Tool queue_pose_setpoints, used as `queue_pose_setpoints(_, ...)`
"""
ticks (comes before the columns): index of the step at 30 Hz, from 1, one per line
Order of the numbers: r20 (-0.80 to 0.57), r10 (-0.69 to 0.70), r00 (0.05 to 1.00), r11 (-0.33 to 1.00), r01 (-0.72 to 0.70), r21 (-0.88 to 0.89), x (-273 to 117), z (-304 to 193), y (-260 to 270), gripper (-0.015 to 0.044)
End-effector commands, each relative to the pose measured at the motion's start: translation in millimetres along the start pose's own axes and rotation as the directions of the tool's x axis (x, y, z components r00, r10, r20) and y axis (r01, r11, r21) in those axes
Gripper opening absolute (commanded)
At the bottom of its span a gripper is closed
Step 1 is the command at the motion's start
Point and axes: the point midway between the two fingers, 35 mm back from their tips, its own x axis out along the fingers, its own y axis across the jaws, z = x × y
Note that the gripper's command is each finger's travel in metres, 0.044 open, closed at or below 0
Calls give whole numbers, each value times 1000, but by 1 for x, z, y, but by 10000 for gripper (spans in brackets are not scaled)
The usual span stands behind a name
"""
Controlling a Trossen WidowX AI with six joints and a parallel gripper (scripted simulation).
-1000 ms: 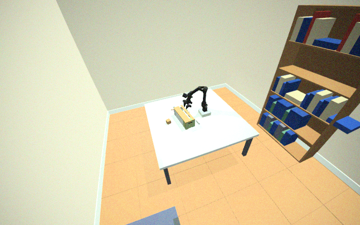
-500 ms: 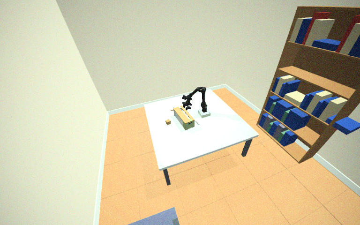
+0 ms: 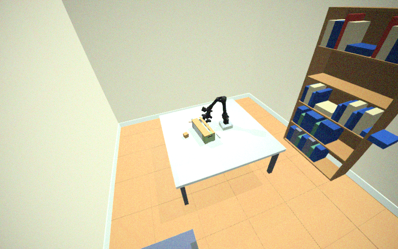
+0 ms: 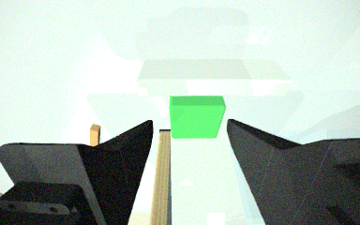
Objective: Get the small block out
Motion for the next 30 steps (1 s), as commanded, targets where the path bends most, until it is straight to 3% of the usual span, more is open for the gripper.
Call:
queue_pose_setpoints(1, 6, -2, 1000, 1000, 2, 8, 6, 5, -2, 285)
queue_pose_setpoints(5, 6, -2, 1000, 1000, 2, 8, 10, 6, -2, 285)
queue_pose_setpoints(12, 6, -2, 1000, 1000, 2, 8, 10, 6, -2, 101)
queue_pose_setpoints(15, 6, -2, 1000, 1000, 2, 8, 10, 6, -2, 81)
queue_pose_setpoints(18, 6, -3, 1000, 1000, 3, 7, 2, 2, -1, 2)
queue_pose_setpoints(26, 4, -4, 1000, 1000, 4, 3, -44, -19, -1, 0)
queue_pose_setpoints(30, 4, -4, 1000, 1000, 4, 2, -48, -20, -2, 0)
